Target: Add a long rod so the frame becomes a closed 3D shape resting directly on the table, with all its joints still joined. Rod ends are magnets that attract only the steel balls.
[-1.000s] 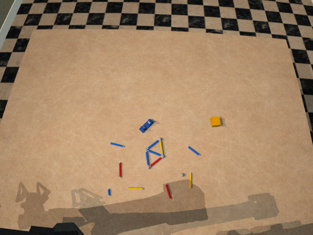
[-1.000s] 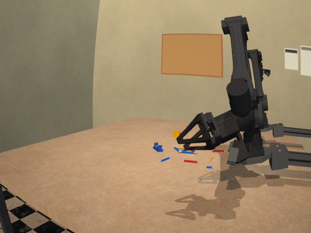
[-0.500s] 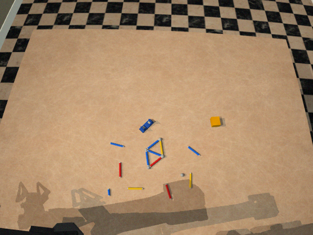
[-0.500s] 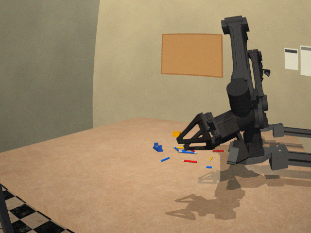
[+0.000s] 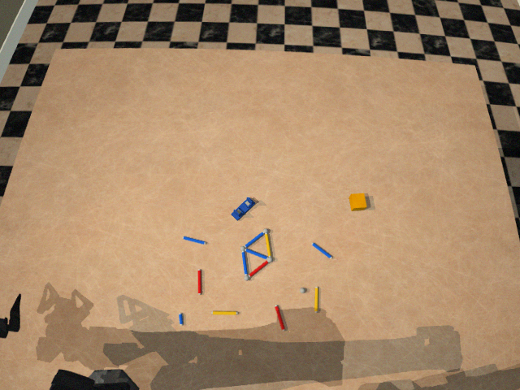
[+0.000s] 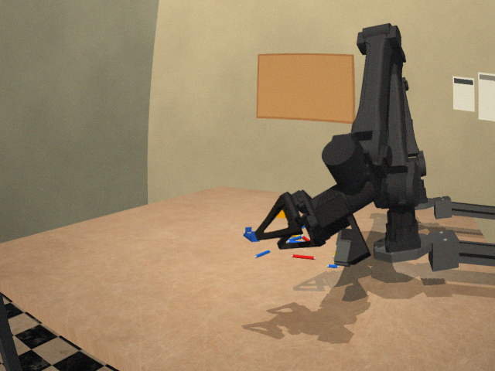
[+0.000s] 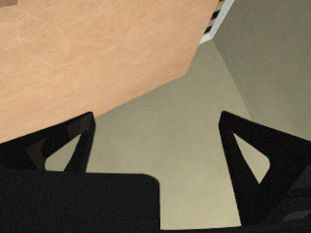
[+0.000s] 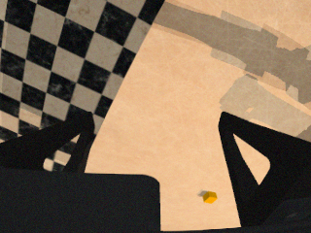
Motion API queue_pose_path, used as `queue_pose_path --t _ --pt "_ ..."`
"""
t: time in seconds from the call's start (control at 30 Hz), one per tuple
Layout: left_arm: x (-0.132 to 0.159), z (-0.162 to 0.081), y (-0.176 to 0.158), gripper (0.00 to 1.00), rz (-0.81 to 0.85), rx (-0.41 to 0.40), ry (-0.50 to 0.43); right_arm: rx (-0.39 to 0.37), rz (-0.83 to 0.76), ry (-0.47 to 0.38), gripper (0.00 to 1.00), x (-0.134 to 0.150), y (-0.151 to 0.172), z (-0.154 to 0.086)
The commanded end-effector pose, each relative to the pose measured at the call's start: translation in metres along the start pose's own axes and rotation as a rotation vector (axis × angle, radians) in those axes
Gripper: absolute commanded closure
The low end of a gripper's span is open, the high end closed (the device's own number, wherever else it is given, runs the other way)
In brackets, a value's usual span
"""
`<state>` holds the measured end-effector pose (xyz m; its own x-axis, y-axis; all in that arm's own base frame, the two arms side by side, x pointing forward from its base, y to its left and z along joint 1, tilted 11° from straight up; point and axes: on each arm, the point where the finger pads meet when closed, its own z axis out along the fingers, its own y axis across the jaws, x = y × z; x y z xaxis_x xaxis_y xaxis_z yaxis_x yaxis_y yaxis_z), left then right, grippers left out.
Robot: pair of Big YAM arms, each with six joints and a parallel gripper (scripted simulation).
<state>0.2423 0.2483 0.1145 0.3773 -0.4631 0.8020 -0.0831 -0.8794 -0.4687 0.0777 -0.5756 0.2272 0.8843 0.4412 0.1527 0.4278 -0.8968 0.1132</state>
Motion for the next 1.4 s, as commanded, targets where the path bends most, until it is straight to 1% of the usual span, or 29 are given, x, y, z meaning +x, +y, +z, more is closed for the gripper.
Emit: queue_pose_path --t 0.0,0.03,0.1,0.13,0.17,0.33,0.4,0.47,0.53,0.6,0.67,0.7,0.73,0.87,0.9,0.97,1.07,1.1,1.17,1.23,1.27,1.3,1.37 --pt "0.004 0.020 0.030 0.00 0.044 -0.086 -0.014 -0.054 -0.235 -0.026 0.00 0.065 0.024 0.008" --pt "0.007 0.025 0.035 0.00 0.069 -0.101 -0.018 -0.060 -0.296 -0.031 0.00 0.084 0.028 0.016" --pt "0.007 0.025 0.035 0.00 0.069 -0.101 -0.018 -0.060 -0.296 -0.031 0.00 0.084 0.028 0.016" --pt "0.013 0.032 0.033 0.00 0.107 -0.109 -0.016 -0.091 -0.365 -0.044 0.00 0.101 0.039 0.013" --pt "0.016 0.037 0.041 0.00 0.129 -0.132 -0.022 -0.073 -0.425 -0.039 0.00 0.120 0.033 0.031" --pt "0.025 0.061 0.086 0.00 0.227 -0.253 -0.068 -0.105 -0.711 -0.056 0.00 0.217 0.032 0.070" --pt "0.027 0.066 0.108 0.00 0.273 -0.303 -0.085 -0.121 -0.826 -0.061 0.00 0.255 0.026 0.084" --pt "0.031 0.072 0.122 0.00 0.325 -0.339 -0.094 -0.137 -0.932 -0.065 0.00 0.289 0.018 0.096" --pt "0.037 0.078 0.136 0.00 0.381 -0.377 -0.103 -0.155 -1.044 -0.069 0.00 0.324 0.007 0.108" --pt "0.036 0.079 0.159 0.00 0.434 -0.429 -0.118 -0.175 -1.161 -0.072 0.00 0.360 -0.007 0.120" --pt "0.036 0.079 0.159 0.00 0.434 -0.429 -0.118 -0.175 -1.161 -0.072 0.00 0.360 -0.007 0.120" --pt "0.043 0.083 0.161 0.00 0.479 -0.433 -0.108 -0.187 -1.226 -0.075 0.00 0.377 -0.015 0.126" --pt "0.045 0.085 0.171 0.00 0.513 -0.456 -0.112 -0.200 -1.290 -0.076 0.00 0.396 -0.024 0.132" --pt "0.041 0.079 0.216 0.00 0.637 -0.560 -0.149 -0.250 -1.516 -0.078 0.00 0.466 -0.071 0.155" --pt "0.045 0.081 0.221 0.00 0.677 -0.573 -0.149 -0.264 -1.573 -0.078 0.00 0.482 -0.085 0.160" --pt "0.051 0.083 0.233 0.00 0.748 -0.592 -0.146 -0.291 -1.675 -0.078 0.00 0.508 -0.109 0.168" --pt "0.052 0.078 0.257 0.00 0.856 -0.650 -0.153 -0.338 -1.838 -0.078 0.00 0.546 -0.151 0.179" --pt "0.046 0.071 0.269 0.00 0.896 -0.678 -0.159 -0.356 -1.896 -0.078 0.00 0.559 -0.167 0.182" --pt "0.048 0.067 0.285 0.00 0.988 -0.711 -0.156 -0.396 -2.013 -0.076 0.00 0.582 -0.201 0.189" --pt "0.048 0.067 0.285 0.00 0.988 -0.711 -0.156 -0.396 -2.013 -0.076 0.00 0.582 -0.201 0.189" --pt "0.056 0.070 0.290 0.00 1.043 -0.709 -0.136 -0.419 -2.080 -0.077 0.00 0.593 -0.218 0.192" --pt "0.054 0.064 0.300 0.00 1.099 -0.739 -0.139 -0.444 -2.144 -0.076 0.00 0.603 -0.238 0.195" --pt "0.054 0.056 0.316 0.00 1.212 -0.769 -0.136 -0.490 -2.253 -0.071 0.00 0.621 -0.277 0.200"
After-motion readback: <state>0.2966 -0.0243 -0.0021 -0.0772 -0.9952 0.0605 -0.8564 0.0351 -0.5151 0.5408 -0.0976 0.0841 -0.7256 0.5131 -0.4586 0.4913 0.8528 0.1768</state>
